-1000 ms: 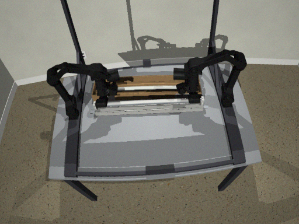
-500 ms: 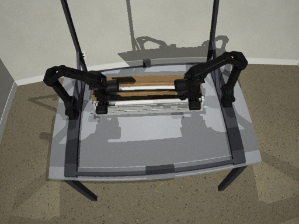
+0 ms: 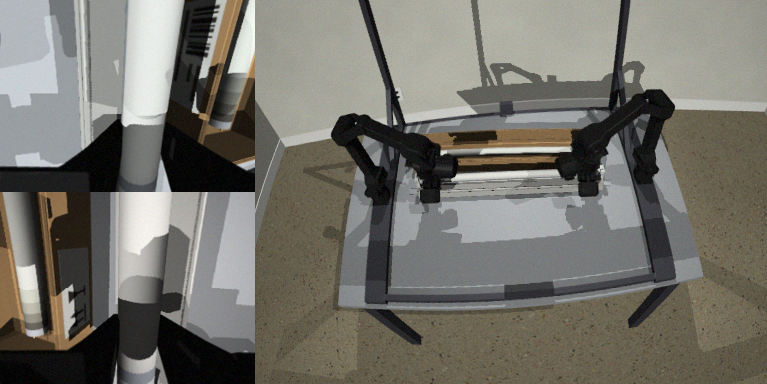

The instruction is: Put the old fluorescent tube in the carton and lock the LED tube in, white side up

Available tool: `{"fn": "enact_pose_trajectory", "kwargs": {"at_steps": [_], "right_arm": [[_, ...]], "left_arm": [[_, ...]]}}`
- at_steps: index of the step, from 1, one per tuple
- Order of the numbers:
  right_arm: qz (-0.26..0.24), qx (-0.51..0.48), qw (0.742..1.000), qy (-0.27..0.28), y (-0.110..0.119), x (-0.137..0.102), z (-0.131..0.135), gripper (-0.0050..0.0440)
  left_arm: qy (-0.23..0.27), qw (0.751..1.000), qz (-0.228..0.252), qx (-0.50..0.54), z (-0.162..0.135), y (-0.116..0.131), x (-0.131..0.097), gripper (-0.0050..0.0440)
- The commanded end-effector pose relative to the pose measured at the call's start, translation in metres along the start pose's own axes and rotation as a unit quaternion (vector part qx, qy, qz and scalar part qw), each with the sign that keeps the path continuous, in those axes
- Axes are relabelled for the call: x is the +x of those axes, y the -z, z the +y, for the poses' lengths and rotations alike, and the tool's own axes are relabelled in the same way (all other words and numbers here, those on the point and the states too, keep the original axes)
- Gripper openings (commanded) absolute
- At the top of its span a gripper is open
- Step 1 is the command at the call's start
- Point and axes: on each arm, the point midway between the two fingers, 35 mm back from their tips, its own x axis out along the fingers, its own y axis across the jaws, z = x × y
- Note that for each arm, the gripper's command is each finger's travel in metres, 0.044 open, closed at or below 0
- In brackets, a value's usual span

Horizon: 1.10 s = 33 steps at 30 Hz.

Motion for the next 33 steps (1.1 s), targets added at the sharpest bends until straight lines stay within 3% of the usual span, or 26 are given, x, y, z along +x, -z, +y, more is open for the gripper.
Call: {"fn": "enact_pose_trajectory", "kwargs": {"at_steps": [1, 7, 13, 16, 26, 29, 33], "right_arm": [[-0.009, -0.003, 1.000, -0.006, -0.003, -0.004, 0.000, 0.0078], [-0.009, -0.003, 1.000, -0.006, -0.003, -0.004, 0.000, 0.0078], [-0.009, -0.003, 1.000, -0.006, -0.003, -0.007, 0.000, 0.0222], [-0.013, -0.005, 1.000, -0.007, -0.005, -0.012, 0.000, 0.0230], [-0.008, -0.003, 1.000, -0.003, -0.004, -0.098, -0.003, 0.0230], [-0.012, -0.002, 1.000, -0.001, -0.003, -0.121, -0.003, 0.0230], [-0.013, -0.002, 1.000, -0.001, -0.002, -0.126, -0.003, 0.0230]], "left_arm": [[0.005, 1.000, -0.009, 0.008, -0.001, -0.005, -0.005, 0.0076], [0.005, 1.000, -0.009, 0.008, -0.001, -0.005, -0.005, 0.0076], [0.005, 1.000, -0.009, 0.008, -0.001, -0.005, -0.008, 0.0220], [0.006, 1.000, -0.010, 0.008, -0.001, -0.006, -0.011, 0.0230], [0.002, 1.000, -0.008, 0.008, 0.002, -0.005, -0.098, 0.0230], [-0.012, 0.999, -0.033, 0.010, -0.001, -0.001, -0.127, 0.0230], [-0.015, 0.999, -0.037, 0.009, -0.002, 0.000, -0.128, 0.0240]]}}
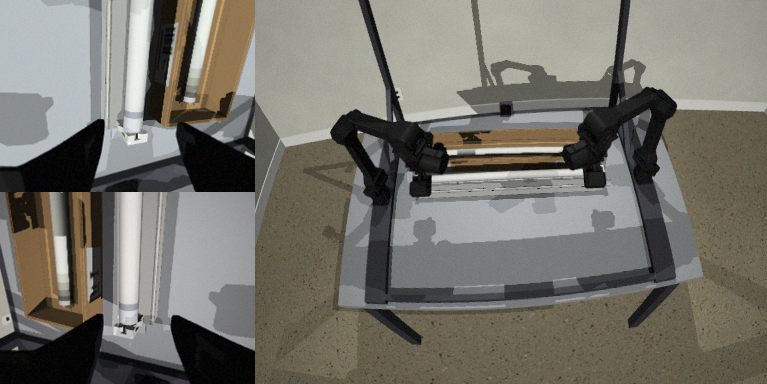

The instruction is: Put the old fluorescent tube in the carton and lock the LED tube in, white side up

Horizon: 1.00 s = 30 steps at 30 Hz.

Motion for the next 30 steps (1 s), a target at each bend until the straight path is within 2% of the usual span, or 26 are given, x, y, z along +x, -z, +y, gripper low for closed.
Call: {"fn": "enact_pose_trajectory", "kwargs": {"at_steps": [1, 4, 15, 23, 30], "right_arm": [[-0.001, -0.006, 1.000, -0.001, -0.002, -0.012, 0.001, 0.0230], [-0.001, -0.006, 1.000, -0.001, -0.002, -0.012, 0.001, 0.0230], [0.000, -0.006, 1.000, -0.002, 0.000, -0.011, 0.002, 0.0230], [0.000, -0.006, 1.000, -0.002, 0.000, -0.011, 0.002, 0.0230], [0.000, -0.006, 1.000, -0.002, 0.000, -0.011, 0.002, 0.0230]], "left_arm": [[-0.009, 1.000, -0.009, 0.008, -0.003, 0.001, -0.011, 0.0240], [-0.026, 0.999, -0.022, 0.009, -0.008, 0.005, -0.003, 0.0240], [-0.144, 0.982, -0.122, 0.019, -0.037, 0.023, 0.036, 0.0240], [-0.179, 0.971, -0.158, 0.022, -0.046, 0.028, 0.050, 0.0240], [-0.182, 0.970, -0.159, 0.022, -0.047, 0.028, 0.051, 0.0240]]}}
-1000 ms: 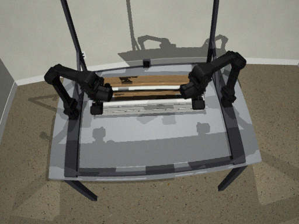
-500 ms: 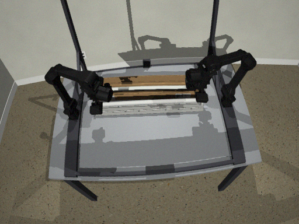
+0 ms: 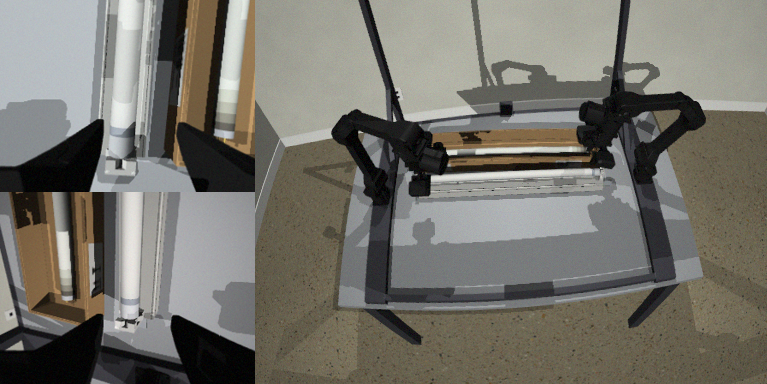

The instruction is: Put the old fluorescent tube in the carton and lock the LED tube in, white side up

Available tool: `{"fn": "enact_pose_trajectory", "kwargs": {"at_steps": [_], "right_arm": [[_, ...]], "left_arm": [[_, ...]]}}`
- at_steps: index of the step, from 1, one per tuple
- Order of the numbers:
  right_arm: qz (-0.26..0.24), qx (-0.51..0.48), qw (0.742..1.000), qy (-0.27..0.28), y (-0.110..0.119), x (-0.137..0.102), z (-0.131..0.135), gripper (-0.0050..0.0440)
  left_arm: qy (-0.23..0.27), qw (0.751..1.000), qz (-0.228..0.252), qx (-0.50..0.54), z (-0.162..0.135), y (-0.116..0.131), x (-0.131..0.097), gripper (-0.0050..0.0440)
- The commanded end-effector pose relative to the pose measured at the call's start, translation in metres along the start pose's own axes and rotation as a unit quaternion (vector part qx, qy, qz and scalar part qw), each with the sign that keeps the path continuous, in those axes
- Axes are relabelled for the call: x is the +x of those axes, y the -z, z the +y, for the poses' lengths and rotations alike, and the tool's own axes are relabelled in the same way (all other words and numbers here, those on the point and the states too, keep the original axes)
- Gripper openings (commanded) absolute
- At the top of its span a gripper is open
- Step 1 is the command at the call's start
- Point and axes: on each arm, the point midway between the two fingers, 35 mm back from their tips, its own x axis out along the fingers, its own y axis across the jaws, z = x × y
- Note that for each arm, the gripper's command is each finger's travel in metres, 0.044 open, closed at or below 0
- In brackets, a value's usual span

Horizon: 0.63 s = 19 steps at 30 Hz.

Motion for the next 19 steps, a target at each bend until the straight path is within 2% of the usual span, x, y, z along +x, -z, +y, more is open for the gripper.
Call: {"fn": "enact_pose_trajectory", "kwargs": {"at_steps": [1, 19], "right_arm": [[-0.011, -0.006, 1.000, 0.003, -0.0014, -0.0052, 0.0020, 0.0230], [-0.011, -0.006, 1.000, 0.003, -0.0014, -0.0052, 0.0020, 0.0230]], "left_arm": [[-0.006, 1.000, -0.019, -0.005, 0.0004, -0.0052, -0.0060, 0.0240], [-0.005, 1.000, -0.016, -0.004, 0.0005, -0.0053, -0.0054, 0.0240]]}}
